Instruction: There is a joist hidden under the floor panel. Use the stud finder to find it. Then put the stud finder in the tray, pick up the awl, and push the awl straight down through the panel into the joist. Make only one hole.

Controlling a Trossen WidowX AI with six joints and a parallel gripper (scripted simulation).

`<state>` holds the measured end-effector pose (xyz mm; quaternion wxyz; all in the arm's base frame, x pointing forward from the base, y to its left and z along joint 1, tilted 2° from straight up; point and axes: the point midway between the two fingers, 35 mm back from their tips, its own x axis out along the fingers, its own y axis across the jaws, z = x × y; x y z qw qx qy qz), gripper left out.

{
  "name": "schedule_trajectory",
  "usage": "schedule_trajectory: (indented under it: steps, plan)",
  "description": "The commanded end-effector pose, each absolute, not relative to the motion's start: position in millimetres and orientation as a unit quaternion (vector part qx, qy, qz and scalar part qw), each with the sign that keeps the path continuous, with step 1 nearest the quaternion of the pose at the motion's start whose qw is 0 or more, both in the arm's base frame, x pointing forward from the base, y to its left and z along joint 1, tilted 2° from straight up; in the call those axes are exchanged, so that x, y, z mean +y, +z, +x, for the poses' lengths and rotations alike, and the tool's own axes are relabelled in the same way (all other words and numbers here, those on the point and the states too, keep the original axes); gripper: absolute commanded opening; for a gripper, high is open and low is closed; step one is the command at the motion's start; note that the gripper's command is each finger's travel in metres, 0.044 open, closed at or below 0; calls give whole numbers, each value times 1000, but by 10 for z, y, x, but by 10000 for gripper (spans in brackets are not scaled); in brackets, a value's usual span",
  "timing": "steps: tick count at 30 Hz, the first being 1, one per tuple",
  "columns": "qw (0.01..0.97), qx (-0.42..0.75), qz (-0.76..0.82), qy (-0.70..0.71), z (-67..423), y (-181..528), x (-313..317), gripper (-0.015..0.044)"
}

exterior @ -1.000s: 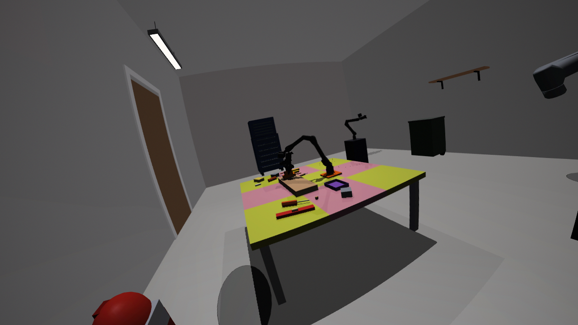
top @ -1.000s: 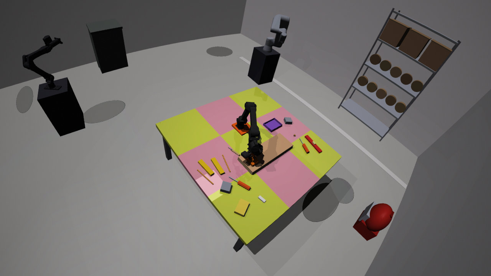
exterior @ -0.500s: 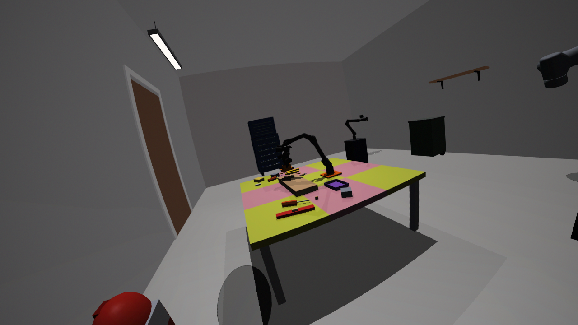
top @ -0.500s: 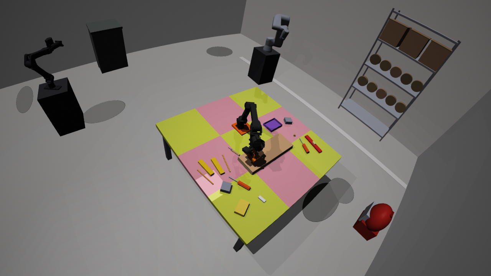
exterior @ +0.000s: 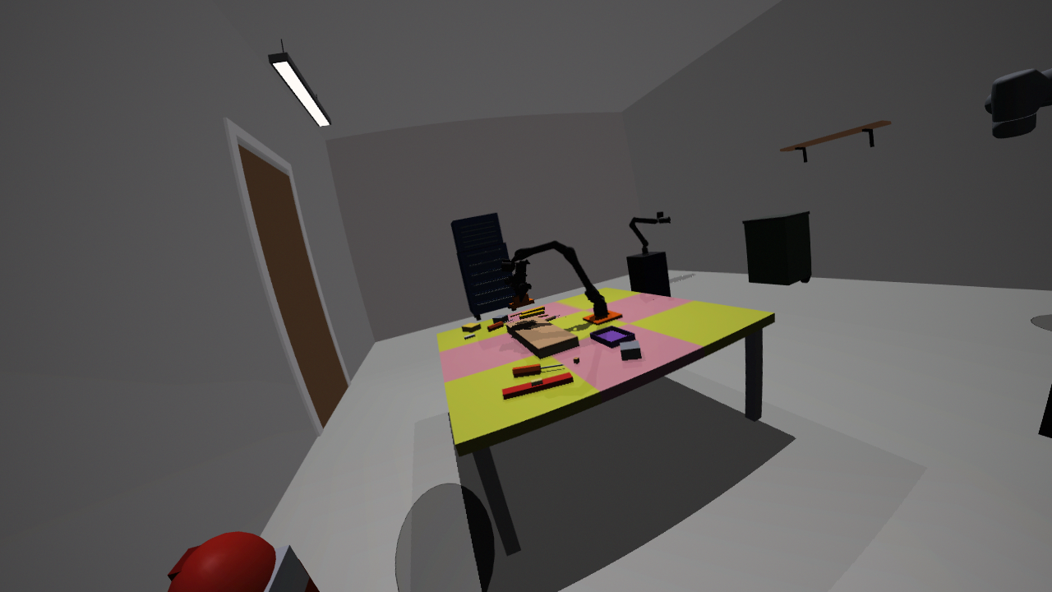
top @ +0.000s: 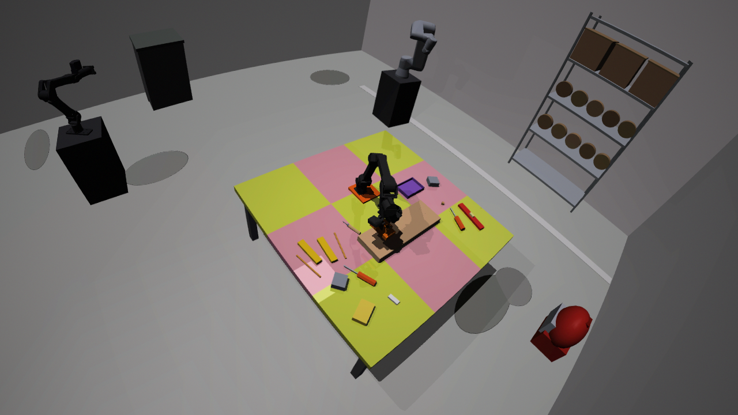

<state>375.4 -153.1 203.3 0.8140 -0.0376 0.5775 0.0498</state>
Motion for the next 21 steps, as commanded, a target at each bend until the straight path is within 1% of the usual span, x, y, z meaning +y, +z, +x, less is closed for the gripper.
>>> schedule_trajectory:
  steps: [1, 11, 21]
  plan:
    - [813, 573, -62, 77, 3828, 2055, -1250, 0]
    - [804, 567, -110, 142, 3926, 2021, -566, 0]
    - [789, 557, -158, 206, 3903, 1985, 115, 0]
